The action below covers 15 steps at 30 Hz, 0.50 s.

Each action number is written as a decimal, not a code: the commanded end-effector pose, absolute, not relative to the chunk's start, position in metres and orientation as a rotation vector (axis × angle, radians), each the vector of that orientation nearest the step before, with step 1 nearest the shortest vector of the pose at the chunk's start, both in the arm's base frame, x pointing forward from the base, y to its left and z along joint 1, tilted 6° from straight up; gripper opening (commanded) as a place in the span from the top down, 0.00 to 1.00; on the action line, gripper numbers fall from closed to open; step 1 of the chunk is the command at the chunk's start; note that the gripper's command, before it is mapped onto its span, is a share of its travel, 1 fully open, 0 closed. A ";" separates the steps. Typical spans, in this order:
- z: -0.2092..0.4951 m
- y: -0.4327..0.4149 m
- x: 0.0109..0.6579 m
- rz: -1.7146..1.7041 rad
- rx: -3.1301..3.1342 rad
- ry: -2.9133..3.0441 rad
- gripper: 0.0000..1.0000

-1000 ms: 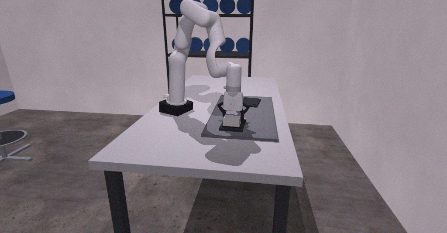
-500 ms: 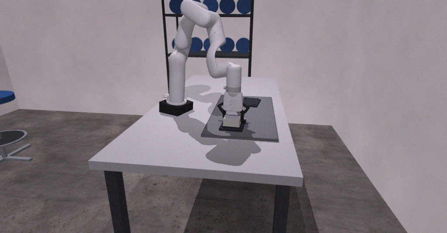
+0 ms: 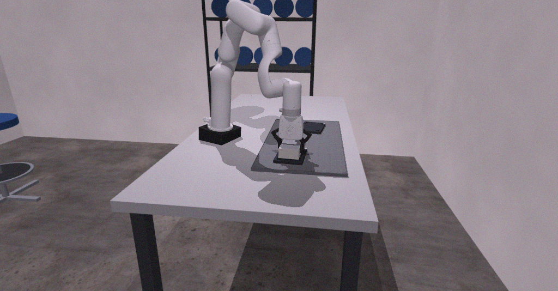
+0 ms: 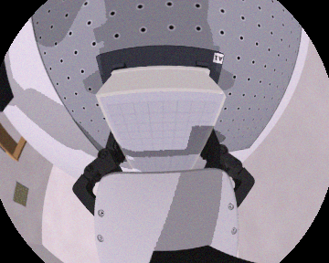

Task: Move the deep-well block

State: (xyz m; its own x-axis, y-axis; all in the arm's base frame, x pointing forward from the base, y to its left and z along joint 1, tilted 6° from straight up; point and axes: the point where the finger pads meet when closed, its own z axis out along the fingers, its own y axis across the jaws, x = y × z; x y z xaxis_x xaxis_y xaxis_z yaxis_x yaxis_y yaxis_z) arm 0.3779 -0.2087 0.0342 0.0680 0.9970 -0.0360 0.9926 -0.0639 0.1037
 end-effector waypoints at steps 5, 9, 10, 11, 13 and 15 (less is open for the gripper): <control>0.034 -0.209 0.379 0.070 2.218 2.075 1.00; 0.033 -0.209 0.379 0.070 2.218 2.075 1.00; 0.033 -0.209 0.379 0.070 2.218 2.075 1.00; 0.033 -0.209 0.379 0.070 2.218 2.075 1.00; 0.033 -0.209 0.379 0.070 2.218 2.075 1.00; 0.033 -0.209 0.379 0.070 2.218 2.075 1.00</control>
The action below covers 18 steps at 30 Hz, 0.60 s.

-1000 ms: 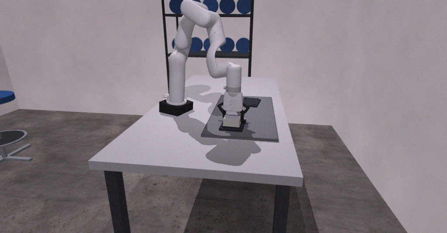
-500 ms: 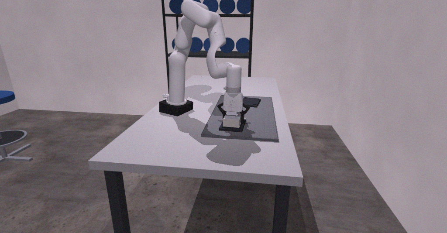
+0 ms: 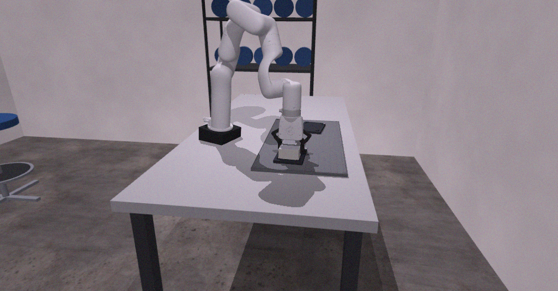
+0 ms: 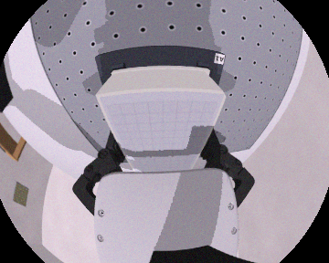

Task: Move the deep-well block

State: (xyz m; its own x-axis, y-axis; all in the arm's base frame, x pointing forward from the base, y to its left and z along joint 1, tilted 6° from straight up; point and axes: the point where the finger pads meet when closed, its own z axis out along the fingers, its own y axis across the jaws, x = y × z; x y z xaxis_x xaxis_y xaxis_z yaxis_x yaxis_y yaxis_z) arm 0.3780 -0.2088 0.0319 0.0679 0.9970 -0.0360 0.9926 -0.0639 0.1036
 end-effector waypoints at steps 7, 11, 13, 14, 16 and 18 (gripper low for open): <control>0.032 -0.209 0.379 0.070 2.218 2.075 0.00; 0.032 -0.209 0.379 0.070 2.218 2.075 0.00; 0.032 -0.209 0.379 0.070 2.218 2.075 0.00; 0.032 -0.209 0.379 0.070 2.218 2.075 0.00; 0.032 -0.209 0.379 0.070 2.218 2.075 0.00; 0.032 -0.209 0.379 0.070 2.218 2.075 0.00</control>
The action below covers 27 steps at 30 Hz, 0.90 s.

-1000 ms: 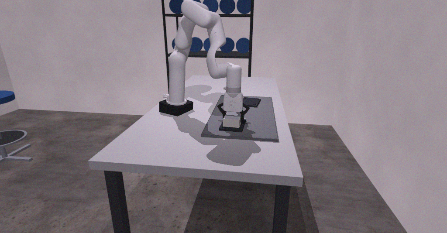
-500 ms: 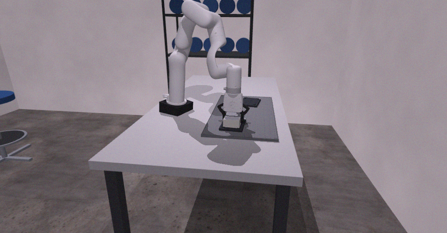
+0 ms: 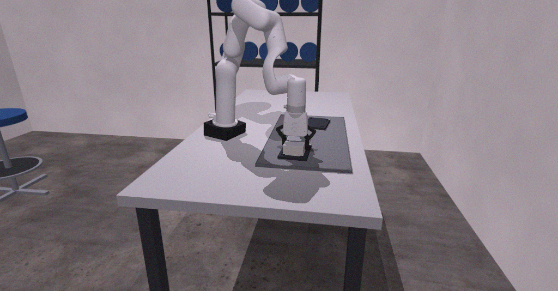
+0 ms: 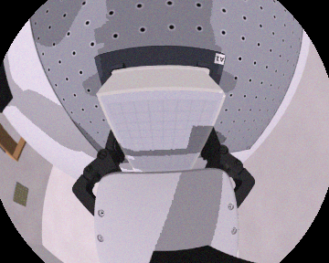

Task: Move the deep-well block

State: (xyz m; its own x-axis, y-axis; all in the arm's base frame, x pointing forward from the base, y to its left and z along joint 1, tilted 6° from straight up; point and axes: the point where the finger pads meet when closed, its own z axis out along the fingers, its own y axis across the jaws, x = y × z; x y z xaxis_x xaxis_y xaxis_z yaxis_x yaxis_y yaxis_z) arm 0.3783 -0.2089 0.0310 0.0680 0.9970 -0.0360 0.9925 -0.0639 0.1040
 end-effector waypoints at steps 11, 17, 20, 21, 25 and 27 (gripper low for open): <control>0.032 -0.209 0.379 0.070 2.218 2.075 0.00; 0.032 -0.209 0.379 0.070 2.218 2.075 0.00; 0.035 -0.209 0.379 0.070 2.218 2.075 0.00; 0.037 -0.209 0.379 0.070 2.218 2.075 0.00; 0.048 -0.209 0.378 0.070 2.218 2.075 0.00; 0.051 -0.209 0.377 0.070 2.218 2.075 0.00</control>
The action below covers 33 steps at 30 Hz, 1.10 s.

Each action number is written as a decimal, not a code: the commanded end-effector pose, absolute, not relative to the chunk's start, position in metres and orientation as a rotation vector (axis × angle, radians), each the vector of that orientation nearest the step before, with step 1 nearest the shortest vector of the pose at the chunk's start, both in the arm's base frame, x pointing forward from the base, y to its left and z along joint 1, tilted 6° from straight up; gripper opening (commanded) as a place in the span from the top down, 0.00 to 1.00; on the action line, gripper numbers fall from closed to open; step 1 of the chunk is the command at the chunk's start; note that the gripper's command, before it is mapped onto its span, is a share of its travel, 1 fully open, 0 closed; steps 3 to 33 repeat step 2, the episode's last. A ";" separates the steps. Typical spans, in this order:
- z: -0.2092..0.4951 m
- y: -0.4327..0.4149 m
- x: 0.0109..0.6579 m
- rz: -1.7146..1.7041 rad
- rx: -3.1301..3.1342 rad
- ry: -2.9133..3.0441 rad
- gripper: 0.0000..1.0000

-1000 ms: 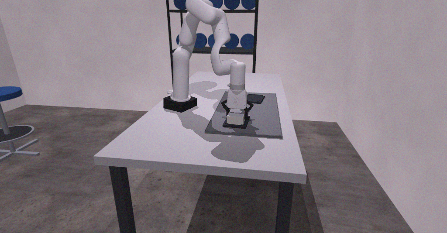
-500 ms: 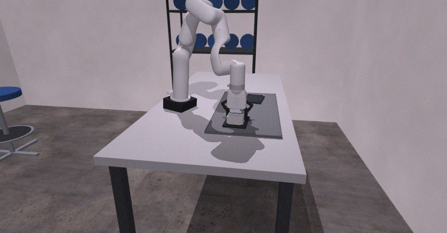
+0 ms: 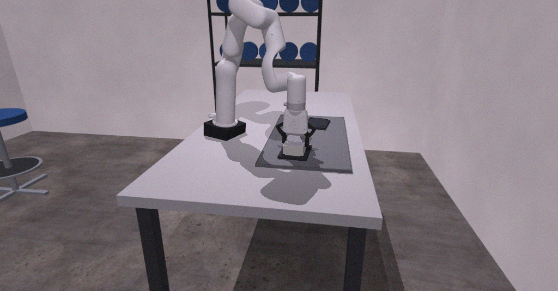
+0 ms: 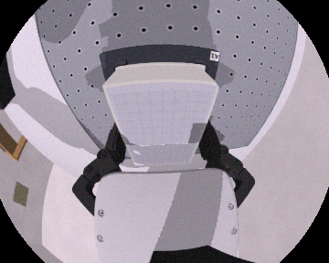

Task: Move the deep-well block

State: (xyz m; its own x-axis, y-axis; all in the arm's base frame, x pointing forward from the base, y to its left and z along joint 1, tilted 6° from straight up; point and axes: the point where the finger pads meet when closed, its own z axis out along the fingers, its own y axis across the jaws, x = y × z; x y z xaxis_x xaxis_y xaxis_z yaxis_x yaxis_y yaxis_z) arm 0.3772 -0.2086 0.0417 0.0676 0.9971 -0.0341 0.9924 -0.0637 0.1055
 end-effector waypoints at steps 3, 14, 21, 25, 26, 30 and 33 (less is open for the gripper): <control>0.051 -0.209 0.377 0.070 2.218 2.075 0.00; 0.051 -0.209 0.377 0.070 2.218 2.075 0.00; 0.051 -0.209 0.377 0.070 2.218 2.075 0.00; 0.051 -0.209 0.377 0.070 2.218 2.075 0.00; 0.051 -0.209 0.377 0.070 2.218 2.075 0.00; 0.051 -0.209 0.377 0.070 2.218 2.075 0.00; 0.051 -0.209 0.377 0.070 2.218 2.075 0.00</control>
